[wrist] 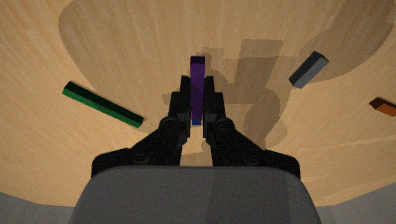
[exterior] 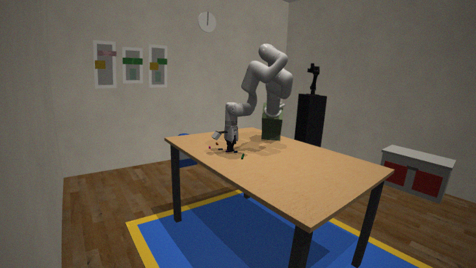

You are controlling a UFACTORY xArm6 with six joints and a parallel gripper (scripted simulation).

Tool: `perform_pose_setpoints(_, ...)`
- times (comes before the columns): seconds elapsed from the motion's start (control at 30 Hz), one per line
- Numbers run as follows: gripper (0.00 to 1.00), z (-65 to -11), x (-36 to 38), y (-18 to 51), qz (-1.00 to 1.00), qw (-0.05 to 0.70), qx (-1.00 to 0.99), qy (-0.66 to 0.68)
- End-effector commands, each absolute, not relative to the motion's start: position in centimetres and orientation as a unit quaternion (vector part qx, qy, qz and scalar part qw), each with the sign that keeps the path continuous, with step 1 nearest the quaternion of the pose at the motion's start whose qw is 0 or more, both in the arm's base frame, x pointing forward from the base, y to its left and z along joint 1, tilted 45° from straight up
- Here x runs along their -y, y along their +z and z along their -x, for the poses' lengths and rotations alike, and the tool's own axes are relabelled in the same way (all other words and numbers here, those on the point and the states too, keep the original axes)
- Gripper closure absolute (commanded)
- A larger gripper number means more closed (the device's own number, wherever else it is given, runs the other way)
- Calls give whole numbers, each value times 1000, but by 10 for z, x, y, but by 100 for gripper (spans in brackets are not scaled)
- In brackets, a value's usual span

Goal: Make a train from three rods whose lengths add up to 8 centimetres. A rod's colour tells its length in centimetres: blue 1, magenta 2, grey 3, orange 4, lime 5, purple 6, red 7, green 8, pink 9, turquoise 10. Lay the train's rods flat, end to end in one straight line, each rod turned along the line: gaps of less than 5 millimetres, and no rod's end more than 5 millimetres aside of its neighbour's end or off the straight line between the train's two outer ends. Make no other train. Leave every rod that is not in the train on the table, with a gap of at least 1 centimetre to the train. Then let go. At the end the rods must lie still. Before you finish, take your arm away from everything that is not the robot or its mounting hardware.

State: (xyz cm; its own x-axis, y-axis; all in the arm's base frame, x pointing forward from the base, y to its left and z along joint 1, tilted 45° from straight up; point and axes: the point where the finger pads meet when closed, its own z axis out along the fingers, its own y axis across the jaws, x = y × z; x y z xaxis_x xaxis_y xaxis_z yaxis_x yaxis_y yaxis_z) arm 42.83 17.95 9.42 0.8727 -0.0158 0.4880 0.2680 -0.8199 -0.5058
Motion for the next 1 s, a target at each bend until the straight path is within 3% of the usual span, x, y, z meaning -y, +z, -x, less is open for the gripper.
perform_pose_setpoints(0.0, 96, -429, -179, 95, 922, 292, 68, -244)
perform_pose_setpoints(0.97, 96, -433, -185, 87, 922, 292, 68, -244)
